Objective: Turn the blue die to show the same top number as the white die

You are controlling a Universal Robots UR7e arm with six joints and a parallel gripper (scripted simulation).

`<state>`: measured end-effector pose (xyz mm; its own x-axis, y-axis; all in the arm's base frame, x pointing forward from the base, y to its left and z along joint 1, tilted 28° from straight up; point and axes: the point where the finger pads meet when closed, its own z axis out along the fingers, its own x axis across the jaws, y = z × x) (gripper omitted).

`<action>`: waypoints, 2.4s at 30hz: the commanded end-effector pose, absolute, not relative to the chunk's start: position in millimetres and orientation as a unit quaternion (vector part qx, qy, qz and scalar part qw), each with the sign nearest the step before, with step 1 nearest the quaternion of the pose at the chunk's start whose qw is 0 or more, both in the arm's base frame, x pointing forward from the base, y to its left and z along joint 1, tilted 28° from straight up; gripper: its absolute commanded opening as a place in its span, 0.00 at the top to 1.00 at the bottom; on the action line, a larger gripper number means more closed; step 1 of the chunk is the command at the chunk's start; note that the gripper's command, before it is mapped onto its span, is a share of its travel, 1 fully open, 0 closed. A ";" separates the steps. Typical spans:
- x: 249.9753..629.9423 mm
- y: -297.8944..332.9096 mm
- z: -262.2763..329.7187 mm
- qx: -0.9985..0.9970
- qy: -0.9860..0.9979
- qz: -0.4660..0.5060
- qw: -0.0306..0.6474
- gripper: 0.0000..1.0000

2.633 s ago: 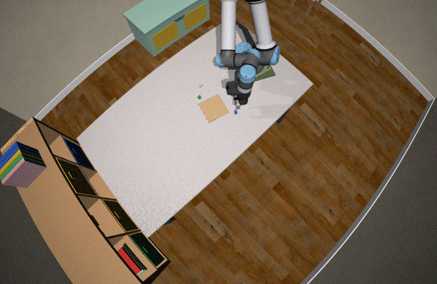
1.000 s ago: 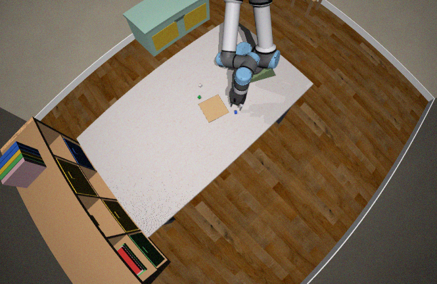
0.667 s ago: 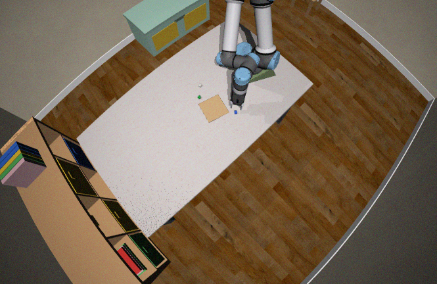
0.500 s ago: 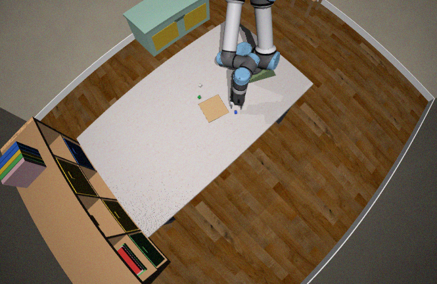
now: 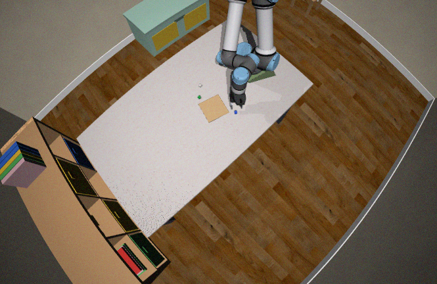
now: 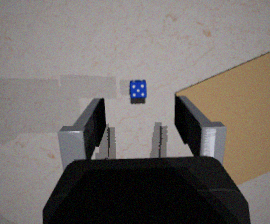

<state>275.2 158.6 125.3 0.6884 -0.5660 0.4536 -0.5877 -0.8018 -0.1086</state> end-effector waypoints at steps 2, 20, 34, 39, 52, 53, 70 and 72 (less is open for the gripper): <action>274.8 158.4 124.9 0.922 -0.303 0.239 0.022 0.00; 274.8 158.4 124.9 0.922 -0.303 0.239 0.022 0.36; 274.8 158.4 124.9 0.922 -0.303 0.239 0.022 0.36; 274.9 158.4 124.9 0.922 -0.303 0.239 0.022 0.36; 276.7 157.6 121.1 0.922 -0.303 0.239 0.022 0.36; 277.1 157.4 120.3 0.922 -0.303 0.239 0.022 0.36; 286.2 153.3 101.4 0.922 -0.303 0.239 0.022 0.36; 287.7 152.7 98.5 0.922 -0.303 0.239 0.022 0.36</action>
